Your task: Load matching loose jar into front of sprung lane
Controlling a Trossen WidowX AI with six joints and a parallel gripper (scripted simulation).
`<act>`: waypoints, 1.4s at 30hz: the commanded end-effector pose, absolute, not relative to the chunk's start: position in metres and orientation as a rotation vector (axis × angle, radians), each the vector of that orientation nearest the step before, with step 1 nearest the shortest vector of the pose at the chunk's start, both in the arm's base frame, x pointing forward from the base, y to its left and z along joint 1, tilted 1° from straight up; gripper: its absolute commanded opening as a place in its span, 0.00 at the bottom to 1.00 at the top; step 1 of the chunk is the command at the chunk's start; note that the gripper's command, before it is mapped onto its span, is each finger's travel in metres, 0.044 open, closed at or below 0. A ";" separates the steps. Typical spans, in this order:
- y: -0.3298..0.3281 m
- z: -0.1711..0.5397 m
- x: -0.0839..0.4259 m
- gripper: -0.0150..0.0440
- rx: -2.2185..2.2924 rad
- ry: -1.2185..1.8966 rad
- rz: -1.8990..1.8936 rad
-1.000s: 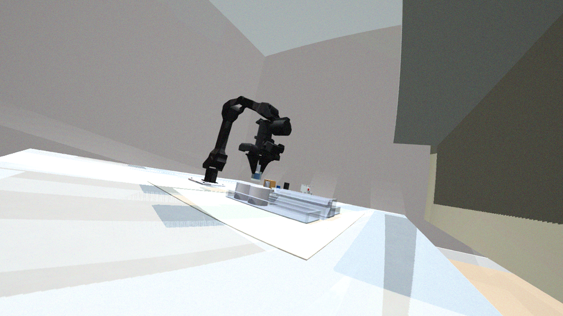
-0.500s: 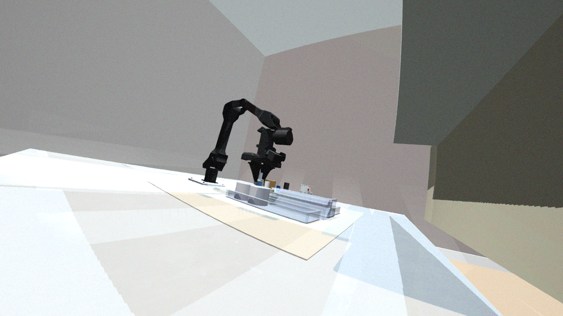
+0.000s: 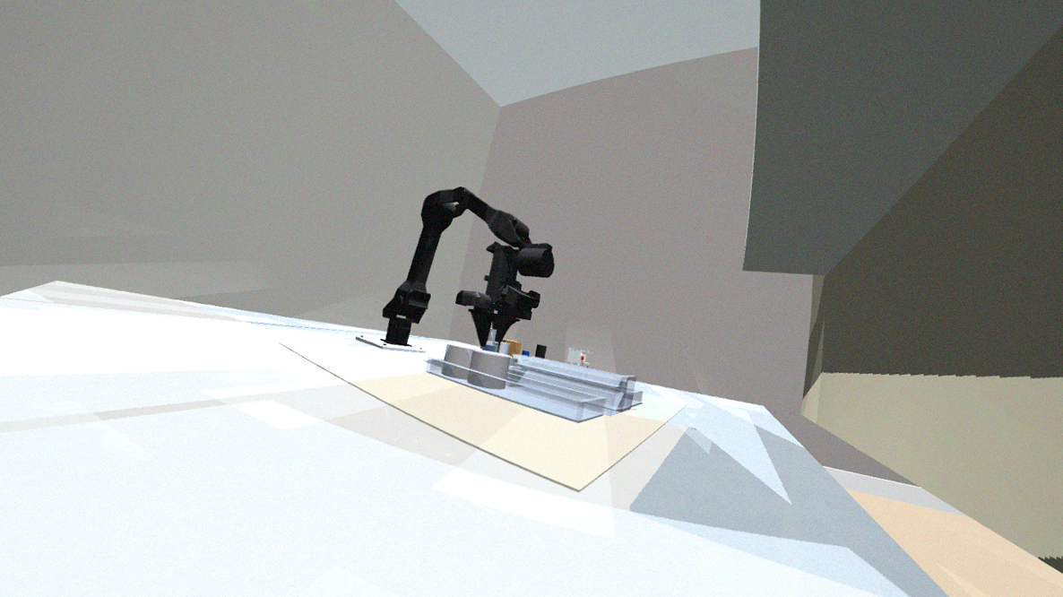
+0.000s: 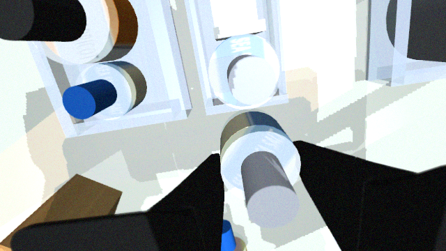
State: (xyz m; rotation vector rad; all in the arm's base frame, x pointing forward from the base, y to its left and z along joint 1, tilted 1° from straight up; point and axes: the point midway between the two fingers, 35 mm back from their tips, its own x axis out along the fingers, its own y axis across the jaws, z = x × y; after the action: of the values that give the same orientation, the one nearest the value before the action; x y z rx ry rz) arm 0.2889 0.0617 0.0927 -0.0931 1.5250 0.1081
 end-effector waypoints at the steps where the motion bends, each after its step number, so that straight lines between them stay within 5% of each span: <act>1: 0.062 0.093 0.291 0.25 -0.091 1.521 0.103; 42: 0.063 0.094 0.305 0.25 -0.091 1.520 0.103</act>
State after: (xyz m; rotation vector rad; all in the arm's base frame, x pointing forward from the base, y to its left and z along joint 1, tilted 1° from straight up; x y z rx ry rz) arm 0.2971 0.0628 0.0925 -0.0936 1.5425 0.1046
